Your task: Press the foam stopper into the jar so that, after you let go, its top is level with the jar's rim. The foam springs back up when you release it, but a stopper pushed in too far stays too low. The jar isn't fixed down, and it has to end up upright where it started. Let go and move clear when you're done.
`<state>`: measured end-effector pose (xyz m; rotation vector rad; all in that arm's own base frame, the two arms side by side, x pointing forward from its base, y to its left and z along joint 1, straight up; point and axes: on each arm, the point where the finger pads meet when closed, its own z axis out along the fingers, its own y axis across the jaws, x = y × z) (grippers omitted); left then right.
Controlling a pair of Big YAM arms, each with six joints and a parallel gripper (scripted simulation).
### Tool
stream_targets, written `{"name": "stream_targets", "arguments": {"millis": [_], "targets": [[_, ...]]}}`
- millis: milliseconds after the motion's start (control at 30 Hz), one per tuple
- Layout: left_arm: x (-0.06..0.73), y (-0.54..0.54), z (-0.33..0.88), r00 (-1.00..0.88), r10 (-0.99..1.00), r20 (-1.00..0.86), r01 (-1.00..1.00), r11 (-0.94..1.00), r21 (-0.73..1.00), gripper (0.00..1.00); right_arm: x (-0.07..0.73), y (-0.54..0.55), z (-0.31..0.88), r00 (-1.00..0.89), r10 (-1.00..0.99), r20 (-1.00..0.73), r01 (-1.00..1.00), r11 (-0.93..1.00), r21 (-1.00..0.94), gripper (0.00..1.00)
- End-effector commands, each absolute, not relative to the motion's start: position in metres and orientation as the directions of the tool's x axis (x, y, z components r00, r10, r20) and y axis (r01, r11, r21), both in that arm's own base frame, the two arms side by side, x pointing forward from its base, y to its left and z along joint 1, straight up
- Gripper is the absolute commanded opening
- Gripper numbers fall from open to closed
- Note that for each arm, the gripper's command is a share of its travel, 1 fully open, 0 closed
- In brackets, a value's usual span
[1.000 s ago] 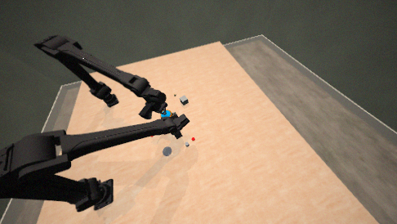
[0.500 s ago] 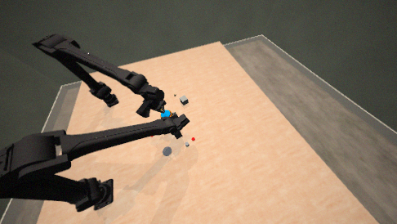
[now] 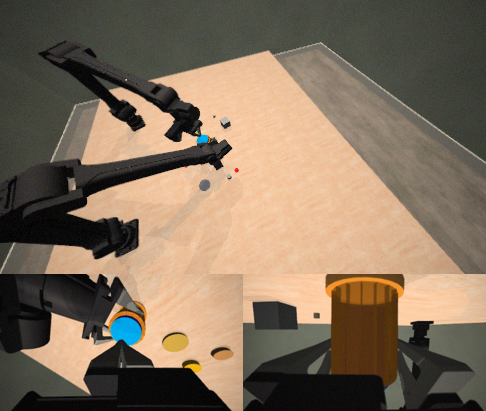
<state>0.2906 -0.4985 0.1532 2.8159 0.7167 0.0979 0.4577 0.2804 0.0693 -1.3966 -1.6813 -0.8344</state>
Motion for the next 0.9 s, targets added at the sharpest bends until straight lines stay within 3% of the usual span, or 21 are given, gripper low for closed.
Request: {"name": "stream_targets", "arguments": {"millis": [0, 600, 867], "targets": [[0.304, -0.511, 0.195, 0.879, 0.477, 0.016, 0.448, -0.836, 0.316, 0.0, 0.465, 0.275, 0.085, -0.07, 0.471, 0.879, 0.988, 0.154, -0.004, 0.64], [0.306, -0.516, 0.193, 0.879, 0.477, 0.016, 0.446, -0.831, 0.333, 0.0, 0.465, 0.275, 0.085, -0.07, 0.471, 0.879, 0.988, 0.154, -0.004, 0.64], [0.299, -0.503, 0.142, 0.879, 0.477, 0.013, 0.457, -0.85, 0.261, 0.0, 0.465, 0.275, 0.085, -0.07, 0.471, 0.879, 0.988, 0.154, -0.004, 0.64]]}}
